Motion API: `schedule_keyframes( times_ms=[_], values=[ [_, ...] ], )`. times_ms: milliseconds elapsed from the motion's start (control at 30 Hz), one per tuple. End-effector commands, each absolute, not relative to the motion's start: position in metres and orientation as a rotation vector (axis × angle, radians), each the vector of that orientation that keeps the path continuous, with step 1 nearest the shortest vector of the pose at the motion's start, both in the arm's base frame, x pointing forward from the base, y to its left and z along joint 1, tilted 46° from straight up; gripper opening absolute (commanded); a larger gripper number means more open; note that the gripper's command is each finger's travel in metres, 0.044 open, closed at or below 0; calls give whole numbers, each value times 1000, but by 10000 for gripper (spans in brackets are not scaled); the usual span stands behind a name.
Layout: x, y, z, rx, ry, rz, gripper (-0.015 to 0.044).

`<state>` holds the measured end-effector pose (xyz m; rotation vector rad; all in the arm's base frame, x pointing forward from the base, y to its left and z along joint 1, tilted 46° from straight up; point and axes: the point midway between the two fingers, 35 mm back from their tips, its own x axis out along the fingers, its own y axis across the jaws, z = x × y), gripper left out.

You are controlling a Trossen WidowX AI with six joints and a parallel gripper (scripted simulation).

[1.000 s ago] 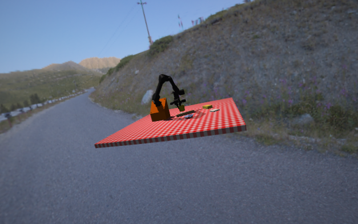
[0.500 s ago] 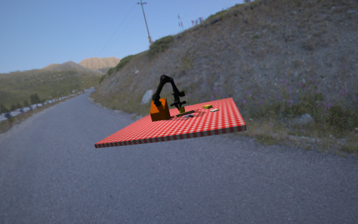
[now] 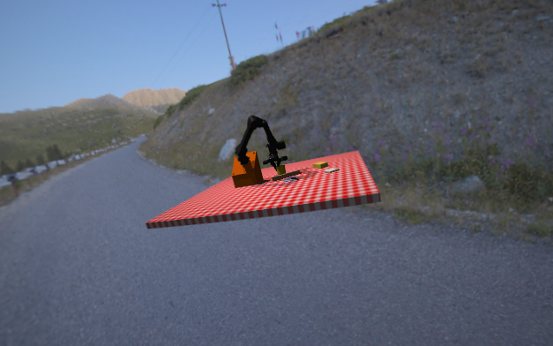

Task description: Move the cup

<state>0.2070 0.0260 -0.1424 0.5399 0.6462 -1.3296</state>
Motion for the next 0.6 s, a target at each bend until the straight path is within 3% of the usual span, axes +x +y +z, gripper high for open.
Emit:
schedule_keyframes(
  times_ms=[0, 67, 567],
  values=[
    [207, 27, -142, 542, 645, -1329, 105],
    [207, 27, -142, 542, 645, -1329, 147],
    [207, 33, -136, 541, 647, -1329, 147]
  ],
)
